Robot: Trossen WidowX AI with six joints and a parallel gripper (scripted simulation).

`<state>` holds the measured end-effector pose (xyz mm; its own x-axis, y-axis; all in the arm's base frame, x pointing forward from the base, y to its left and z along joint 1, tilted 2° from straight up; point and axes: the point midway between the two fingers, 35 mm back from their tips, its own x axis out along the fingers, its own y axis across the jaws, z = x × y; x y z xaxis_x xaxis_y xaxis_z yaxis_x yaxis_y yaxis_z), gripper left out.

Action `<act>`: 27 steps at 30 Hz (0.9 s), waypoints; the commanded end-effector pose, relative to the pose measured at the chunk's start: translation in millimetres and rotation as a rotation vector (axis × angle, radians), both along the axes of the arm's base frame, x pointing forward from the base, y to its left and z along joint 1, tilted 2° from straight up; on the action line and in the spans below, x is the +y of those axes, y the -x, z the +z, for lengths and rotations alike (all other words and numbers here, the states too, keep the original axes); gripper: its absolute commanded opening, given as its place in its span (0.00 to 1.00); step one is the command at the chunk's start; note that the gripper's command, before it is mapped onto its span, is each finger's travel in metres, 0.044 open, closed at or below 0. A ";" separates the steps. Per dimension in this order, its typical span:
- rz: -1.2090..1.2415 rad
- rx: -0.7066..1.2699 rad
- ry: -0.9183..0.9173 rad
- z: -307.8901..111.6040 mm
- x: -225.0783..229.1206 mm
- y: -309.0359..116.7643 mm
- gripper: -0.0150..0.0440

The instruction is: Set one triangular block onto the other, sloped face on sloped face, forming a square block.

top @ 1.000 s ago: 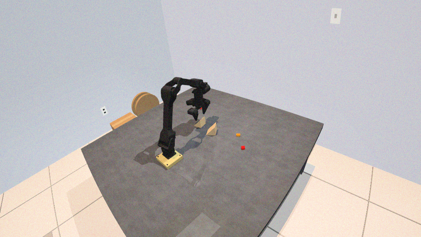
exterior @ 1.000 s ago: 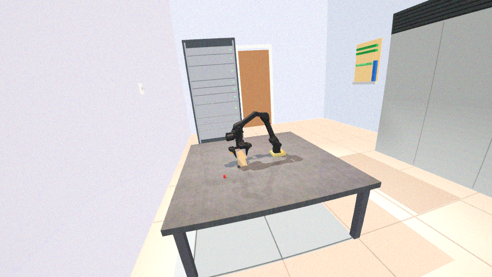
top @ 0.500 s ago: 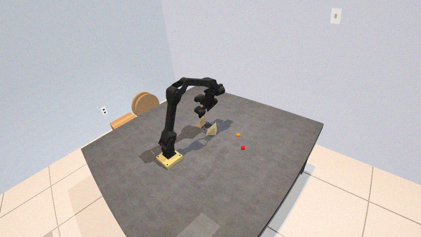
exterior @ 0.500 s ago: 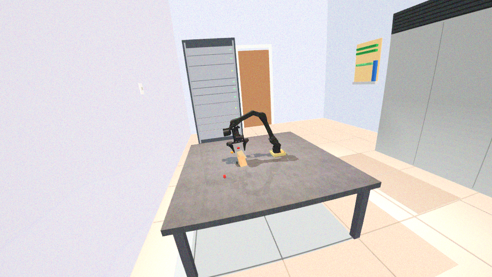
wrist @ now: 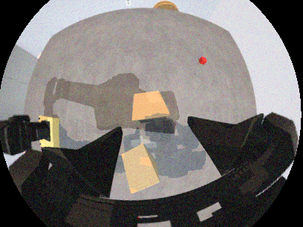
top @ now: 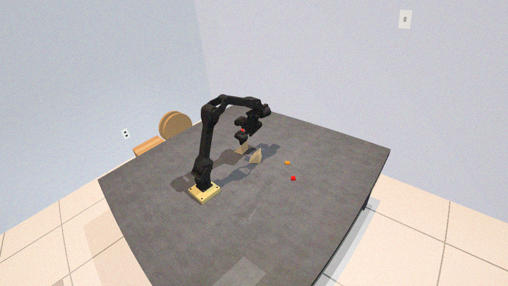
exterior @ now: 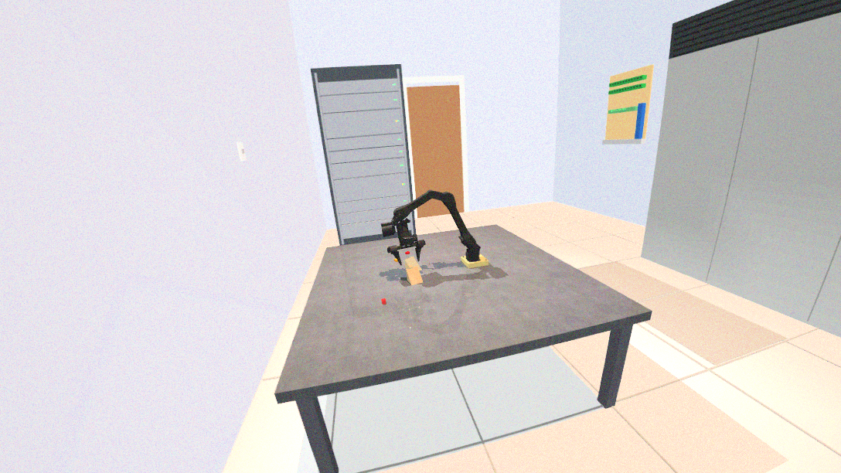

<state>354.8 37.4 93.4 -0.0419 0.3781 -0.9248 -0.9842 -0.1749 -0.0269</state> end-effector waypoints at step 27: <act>-0.007 0.008 -0.004 -45.2 18.8 2.5 1.00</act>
<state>353.5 53.1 54.7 -0.0423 0.3787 -0.9246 -0.9848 -0.1718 -0.0252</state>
